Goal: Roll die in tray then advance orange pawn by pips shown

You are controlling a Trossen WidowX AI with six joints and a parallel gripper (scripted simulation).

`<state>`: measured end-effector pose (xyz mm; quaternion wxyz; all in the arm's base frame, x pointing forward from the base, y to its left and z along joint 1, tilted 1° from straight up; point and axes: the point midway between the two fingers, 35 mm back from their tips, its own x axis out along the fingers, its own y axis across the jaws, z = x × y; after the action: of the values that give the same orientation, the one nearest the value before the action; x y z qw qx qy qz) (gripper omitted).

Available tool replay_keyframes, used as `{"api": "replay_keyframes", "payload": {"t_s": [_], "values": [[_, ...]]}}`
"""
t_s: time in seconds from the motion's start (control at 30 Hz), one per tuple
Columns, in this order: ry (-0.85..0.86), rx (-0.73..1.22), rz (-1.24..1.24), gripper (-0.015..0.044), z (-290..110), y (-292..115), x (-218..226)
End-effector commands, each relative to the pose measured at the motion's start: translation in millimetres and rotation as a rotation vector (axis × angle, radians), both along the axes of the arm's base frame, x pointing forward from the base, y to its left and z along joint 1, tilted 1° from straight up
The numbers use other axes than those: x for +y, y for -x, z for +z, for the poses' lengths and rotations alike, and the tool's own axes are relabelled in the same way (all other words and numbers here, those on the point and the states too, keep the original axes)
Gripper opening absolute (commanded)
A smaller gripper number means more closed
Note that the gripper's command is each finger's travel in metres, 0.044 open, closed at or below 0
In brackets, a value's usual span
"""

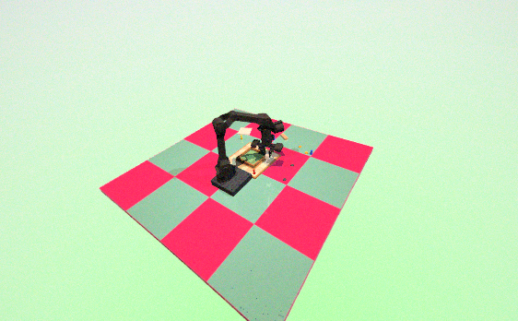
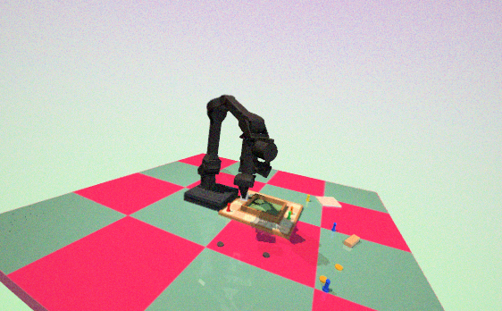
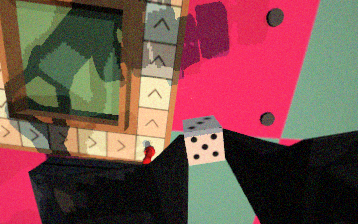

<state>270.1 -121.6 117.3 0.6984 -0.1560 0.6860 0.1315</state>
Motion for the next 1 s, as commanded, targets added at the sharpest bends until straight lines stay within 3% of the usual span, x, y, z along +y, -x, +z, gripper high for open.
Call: {"api": "replay_keyframes", "payload": {"t_s": [0.0, 0.97], "values": [[-0.009, 0.005, -0.035, 0.0000, -6.2, -6.5, 22.4], [-0.030, 0.008, -0.255, 0.0000, -29.7, -17.5, 165.8]]}}
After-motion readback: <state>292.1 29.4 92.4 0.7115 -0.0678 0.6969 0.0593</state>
